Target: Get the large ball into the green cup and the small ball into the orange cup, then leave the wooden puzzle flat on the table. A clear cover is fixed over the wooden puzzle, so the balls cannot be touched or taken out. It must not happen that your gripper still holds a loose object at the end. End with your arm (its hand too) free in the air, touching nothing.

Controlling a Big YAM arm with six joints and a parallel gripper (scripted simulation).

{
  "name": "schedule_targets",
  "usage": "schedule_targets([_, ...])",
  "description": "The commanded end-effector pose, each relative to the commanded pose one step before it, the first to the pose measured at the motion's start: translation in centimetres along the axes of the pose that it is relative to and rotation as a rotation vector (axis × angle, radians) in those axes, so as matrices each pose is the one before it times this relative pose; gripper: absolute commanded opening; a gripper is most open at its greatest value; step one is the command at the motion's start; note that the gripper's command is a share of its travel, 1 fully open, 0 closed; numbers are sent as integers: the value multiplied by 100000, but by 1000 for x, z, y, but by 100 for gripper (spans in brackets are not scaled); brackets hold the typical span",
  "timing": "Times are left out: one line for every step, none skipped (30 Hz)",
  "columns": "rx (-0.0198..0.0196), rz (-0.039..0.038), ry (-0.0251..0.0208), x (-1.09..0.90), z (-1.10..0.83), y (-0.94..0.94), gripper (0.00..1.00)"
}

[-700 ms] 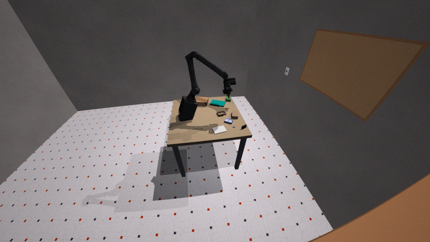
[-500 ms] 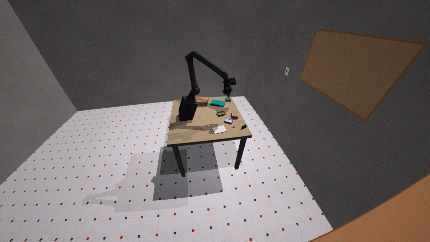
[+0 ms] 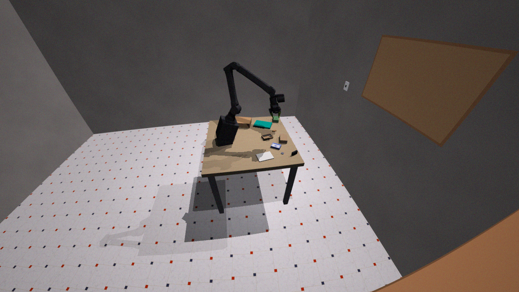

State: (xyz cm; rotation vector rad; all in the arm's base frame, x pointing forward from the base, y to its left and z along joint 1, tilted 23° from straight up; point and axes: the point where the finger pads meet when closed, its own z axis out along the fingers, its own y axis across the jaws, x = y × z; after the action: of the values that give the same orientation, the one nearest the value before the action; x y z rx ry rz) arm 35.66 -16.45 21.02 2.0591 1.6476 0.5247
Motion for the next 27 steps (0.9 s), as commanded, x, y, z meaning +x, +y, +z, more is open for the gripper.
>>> schedule_targets([-606,-6518,223,419,701,440,100])
schedule_targets([341,-3022,187,140,359,-61,100])
schedule_targets([407,-3930,337,202,465,-73,100])
schedule_targets([485,-4860,440,258,572,-86,100])
schedule_targets([550,-5784,553,319,678,-94,100])
schedule_targets([600,-6674,666,382,777,-97,100])
schedule_targets([630,-7509,782,447,867,-93,100])
schedule_targets([458,-6441,676,512,946,-79,100])
schedule_targets([305,-5128,563,575,1010,-67,100])
schedule_targets([318,-5284,624,636,1057,-62,100])
schedule_targets([321,-5355,672,691,1088,-52,100])
schedule_targets([0,0,0,0,0,0,100])
schedule_targets([0,0,0,0,0,0,100])
schedule_targets([-1151,-14050,-195,-873,143,2022,100])
schedule_targets([2564,-4730,3787,2674,2022,-1795,100])
schedule_targets([538,-5100,1042,779,1093,70,100])
schedule_targets([112,-5175,437,788,1060,91,100])
schedule_targets([54,-5149,400,804,1008,128,100])
schedule_targets([-79,-5229,397,807,944,170,100])
schedule_targets([-54,-5345,490,766,871,164,100])
schedule_targets([-6,-5481,674,706,791,149,100])
schedule_targets([-18,-5603,918,648,707,159,100])
schedule_targets([-86,-5711,777,-753,163,793,100])
schedule_targets([93,-5640,1560,543,570,156,100])
schedule_targets([135,-5567,899,-127,492,337,100])
schedule_targets([129,-5476,2226,1581,651,-223,100])
schedule_targets([-30,-5431,1354,898,422,-50,100])
